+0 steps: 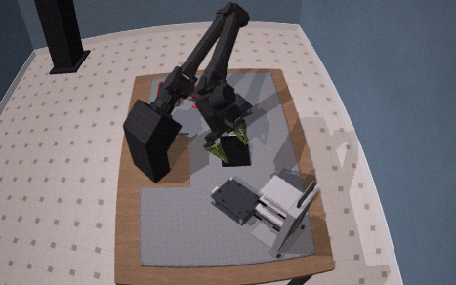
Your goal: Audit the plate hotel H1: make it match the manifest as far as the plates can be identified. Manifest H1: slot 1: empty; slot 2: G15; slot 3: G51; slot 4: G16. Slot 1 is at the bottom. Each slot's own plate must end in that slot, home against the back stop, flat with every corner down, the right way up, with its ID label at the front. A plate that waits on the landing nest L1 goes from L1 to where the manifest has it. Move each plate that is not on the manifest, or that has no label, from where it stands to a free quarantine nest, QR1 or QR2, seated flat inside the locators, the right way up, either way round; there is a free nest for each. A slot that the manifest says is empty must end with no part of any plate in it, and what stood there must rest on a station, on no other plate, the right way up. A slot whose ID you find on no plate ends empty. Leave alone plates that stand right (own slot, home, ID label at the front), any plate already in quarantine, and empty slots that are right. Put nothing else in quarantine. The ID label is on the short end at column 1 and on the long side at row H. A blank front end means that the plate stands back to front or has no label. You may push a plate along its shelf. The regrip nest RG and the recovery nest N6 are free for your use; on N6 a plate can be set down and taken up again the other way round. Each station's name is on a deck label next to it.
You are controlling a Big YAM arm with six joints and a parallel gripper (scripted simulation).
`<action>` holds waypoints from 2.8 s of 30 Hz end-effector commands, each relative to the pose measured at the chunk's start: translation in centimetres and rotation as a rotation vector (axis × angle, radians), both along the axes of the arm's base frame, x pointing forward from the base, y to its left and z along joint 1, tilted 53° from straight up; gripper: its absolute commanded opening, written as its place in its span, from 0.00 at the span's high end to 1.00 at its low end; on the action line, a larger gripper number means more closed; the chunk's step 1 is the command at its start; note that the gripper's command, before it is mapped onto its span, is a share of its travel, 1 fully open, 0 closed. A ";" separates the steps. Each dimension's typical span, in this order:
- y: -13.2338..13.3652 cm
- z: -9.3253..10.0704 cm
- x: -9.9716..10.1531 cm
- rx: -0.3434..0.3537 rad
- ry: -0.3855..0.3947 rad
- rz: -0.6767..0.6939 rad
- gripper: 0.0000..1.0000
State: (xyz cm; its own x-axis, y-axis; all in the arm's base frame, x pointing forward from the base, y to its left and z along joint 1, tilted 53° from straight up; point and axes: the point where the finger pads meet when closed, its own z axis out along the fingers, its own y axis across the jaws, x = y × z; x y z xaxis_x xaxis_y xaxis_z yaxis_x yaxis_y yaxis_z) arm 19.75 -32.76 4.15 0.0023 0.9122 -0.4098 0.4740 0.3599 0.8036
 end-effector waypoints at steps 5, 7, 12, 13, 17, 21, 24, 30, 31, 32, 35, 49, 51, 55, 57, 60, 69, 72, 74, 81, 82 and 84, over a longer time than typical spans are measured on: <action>-1.5 1.0 -0.1 -0.049 -0.002 -0.001 0.00; -1.5 1.0 -0.1 -0.049 -0.002 -0.001 0.00; -2.6 1.2 1.3 -0.065 -0.008 0.008 0.00; -2.6 1.2 1.3 -0.065 -0.008 0.008 0.00; -2.8 0.9 1.9 -0.064 -0.009 0.008 0.00; -3.1 0.7 2.5 -0.063 -0.010 0.008 0.00; -3.0 0.4 2.9 -0.058 -0.009 0.008 0.00; -3.4 0.3 3.5 -0.061 -0.011 0.008 0.00; -2.5 -0.5 3.0 -0.035 -0.004 -0.004 0.00; -2.9 -0.2 3.7 -0.047 -0.008 0.008 0.00; -3.7 0.0 4.3 -0.060 -0.012 0.008 0.00; -4.2 -0.8 6.0 -0.052 -0.012 0.007 0.00; -4.5 -0.7 6.4 -0.057 -0.014 0.007 0.00; -4.7 -1.0 7.0 -0.056 -0.014 0.007 0.00; -4.9 -1.1 7.3 -0.055 -0.015 0.007 0.00; -5.0 -1.2 7.7 -0.055 -0.015 0.007 0.00; -5.4 -1.6 8.7 -0.053 -0.016 0.007 0.00; -5.0 -1.8 7.7 -0.043 -0.008 -0.004 0.00; -5.0 -1.8 7.7 -0.043 -0.008 -0.004 0.00; -5.0 -1.8 7.7 -0.043 -0.008 -0.004 0.00; -5.0 -1.8 7.7 -0.043 -0.008 -0.004 0.00; -5.0 -1.8 7.7 -0.043 -0.008 -0.004 0.00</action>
State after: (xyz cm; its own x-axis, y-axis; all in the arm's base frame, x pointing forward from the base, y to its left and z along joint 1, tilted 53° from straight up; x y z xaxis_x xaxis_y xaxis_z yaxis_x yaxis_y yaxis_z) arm 27.30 -36.27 1.44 -0.0109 0.9035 -0.4285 0.4737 0.3820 0.7935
